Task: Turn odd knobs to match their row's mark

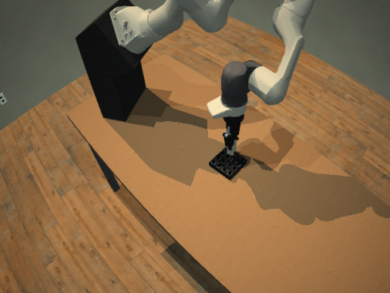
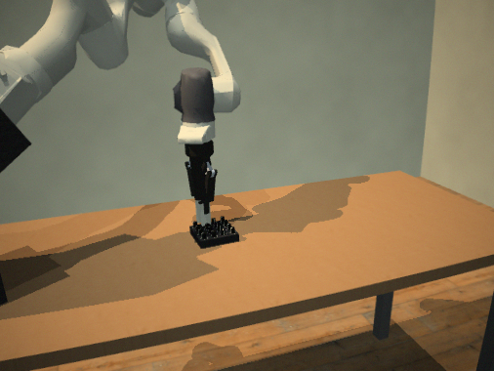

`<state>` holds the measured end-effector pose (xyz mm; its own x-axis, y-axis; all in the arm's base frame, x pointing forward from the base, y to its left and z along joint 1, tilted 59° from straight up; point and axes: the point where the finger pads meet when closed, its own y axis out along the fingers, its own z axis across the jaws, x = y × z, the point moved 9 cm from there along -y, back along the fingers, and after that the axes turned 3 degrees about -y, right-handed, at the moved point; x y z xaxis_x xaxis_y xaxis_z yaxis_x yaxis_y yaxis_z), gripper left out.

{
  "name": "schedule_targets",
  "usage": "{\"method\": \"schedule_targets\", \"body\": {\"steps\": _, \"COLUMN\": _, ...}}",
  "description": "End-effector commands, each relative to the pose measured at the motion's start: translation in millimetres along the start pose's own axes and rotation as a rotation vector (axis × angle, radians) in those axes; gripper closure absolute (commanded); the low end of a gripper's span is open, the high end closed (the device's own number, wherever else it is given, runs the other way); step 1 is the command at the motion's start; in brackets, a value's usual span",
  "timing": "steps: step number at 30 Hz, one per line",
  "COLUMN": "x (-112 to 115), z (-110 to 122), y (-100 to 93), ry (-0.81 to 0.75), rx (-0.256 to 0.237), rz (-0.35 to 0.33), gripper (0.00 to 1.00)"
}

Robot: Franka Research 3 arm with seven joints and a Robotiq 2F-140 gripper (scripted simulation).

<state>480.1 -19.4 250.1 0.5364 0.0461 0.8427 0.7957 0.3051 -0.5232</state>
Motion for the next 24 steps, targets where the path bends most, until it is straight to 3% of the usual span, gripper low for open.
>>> {"method": "schedule_targets", "body": {"steps": 1, "x": 1.0, "z": -0.7, "y": -0.1, "ry": -0.005, "rx": -0.004, "rz": -0.002, "gripper": 0.88}}
{"method": "schedule_targets", "body": {"steps": 4, "x": 1.0, "z": -0.7, "y": -0.1, "ry": -0.005, "rx": -0.004, "rz": -0.002, "gripper": 0.88}}
{"method": "schedule_targets", "body": {"steps": 5, "x": 1.0, "z": -0.7, "y": -0.1, "ry": -0.005, "rx": -0.004, "rz": -0.002, "gripper": 0.95}}
{"method": "schedule_targets", "body": {"steps": 24, "x": 1.0, "z": -0.7, "y": -0.1, "ry": -0.005, "rx": -0.004, "rz": -0.002, "gripper": 0.95}}
